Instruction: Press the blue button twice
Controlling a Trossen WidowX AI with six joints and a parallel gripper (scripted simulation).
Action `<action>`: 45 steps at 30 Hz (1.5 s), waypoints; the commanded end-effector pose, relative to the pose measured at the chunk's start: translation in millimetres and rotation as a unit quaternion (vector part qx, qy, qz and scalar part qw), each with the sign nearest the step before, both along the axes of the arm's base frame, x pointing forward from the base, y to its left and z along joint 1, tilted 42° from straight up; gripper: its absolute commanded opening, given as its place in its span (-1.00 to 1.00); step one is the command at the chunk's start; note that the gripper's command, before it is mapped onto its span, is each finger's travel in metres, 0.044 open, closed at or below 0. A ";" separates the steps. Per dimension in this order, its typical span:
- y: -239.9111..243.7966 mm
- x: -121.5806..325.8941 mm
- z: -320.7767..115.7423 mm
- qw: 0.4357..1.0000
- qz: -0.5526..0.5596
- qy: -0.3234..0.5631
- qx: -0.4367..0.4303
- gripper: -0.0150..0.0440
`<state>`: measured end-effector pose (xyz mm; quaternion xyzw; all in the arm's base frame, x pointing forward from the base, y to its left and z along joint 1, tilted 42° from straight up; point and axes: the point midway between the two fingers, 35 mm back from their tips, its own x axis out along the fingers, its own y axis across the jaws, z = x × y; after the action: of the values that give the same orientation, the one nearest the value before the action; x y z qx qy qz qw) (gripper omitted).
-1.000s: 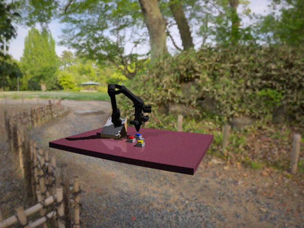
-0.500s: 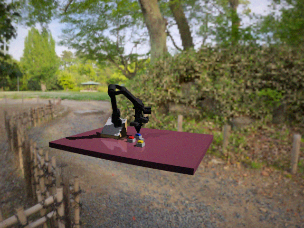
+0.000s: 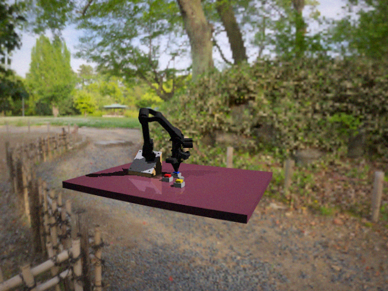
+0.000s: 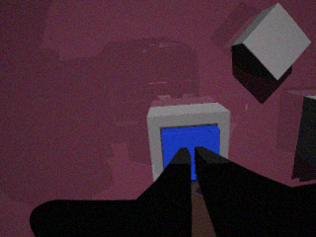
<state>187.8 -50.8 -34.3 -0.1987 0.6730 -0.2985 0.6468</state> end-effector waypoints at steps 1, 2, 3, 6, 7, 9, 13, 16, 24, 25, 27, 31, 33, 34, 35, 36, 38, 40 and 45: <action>-1.2 -1.9 -1.4 1.000 0.001 0.006 -0.002 -0.42; -1.2 -1.9 -1.4 1.000 0.001 0.006 -0.002 -0.42; -1.2 -1.9 -1.4 1.000 0.001 0.006 -0.002 -0.42; -1.2 -1.9 -1.4 1.000 0.001 0.006 -0.002 -0.42; -1.2 -1.9 -1.4 1.000 0.001 0.006 -0.002 -0.42; -1.2 -1.9 -1.4 1.000 0.001 0.006 -0.002 -0.42; -1.2 -1.9 -1.4 1.000 0.001 0.006 -0.002 -0.42; 6.3 0.7 6.5 1.000 0.001 0.002 0.000 -0.42; 22.0 2.7 22.8 1.000 0.002 0.006 -0.001 -0.33; 26.4 7.1 21.8 1.000 0.002 0.005 0.000 -0.25; 43.3 22.6 17.5 1.000 0.003 0.005 0.003 -0.07; 84.5 51.2 3.5 1.000 0.004 0.004 0.008 0.29; 106.5 62.0 -5.7 1.000 0.004 0.003 0.009 0.47; 117.7 66.5 -10.8 1.000 0.004 0.003 0.009 0.56; 129.0 70.3 -16.2 1.000 0.004 0.003 0.009 0.64; 140.4 73.5 -22.0 1.000 0.003 0.003 0.009 0.73; 163.1 78.0 -34.3 1.000 0.003 0.003 0.008 0.86; 185.5 79.8 -47.8 1.000 0.002 0.003 0.006 0.86; 201.4 79.4 -58.2 1.000 0.002 0.003 0.005 0.86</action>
<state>267.5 137.4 -82.5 -0.1989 0.6752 -0.2881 0.6493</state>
